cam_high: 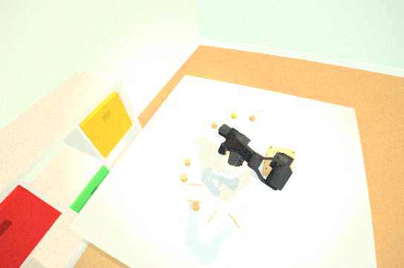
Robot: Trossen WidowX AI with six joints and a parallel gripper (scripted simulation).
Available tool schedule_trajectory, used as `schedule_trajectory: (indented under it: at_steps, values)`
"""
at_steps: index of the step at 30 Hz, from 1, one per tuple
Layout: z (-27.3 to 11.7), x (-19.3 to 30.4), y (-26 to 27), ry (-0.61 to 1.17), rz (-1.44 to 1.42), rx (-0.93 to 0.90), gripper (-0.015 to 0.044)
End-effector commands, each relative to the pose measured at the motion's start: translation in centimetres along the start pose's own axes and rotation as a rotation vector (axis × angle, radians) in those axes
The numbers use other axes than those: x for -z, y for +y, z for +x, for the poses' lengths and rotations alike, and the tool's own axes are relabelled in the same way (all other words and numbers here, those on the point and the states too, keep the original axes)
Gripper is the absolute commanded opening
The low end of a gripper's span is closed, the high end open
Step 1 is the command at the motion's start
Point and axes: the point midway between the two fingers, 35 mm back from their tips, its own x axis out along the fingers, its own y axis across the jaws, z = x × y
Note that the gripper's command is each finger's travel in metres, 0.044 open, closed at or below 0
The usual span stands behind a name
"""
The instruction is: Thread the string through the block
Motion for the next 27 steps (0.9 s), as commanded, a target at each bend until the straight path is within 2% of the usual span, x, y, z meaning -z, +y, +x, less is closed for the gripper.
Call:
schedule_trajectory:
  at_steps: [1, 27]
  values:
    - [0.0, 0.0, 0.0, 0.000, 0.000, 0.000, 0.0000]
    - [-0.7, 1.5, -2.6, 0.036, 0.547, -0.016, 0.0000]
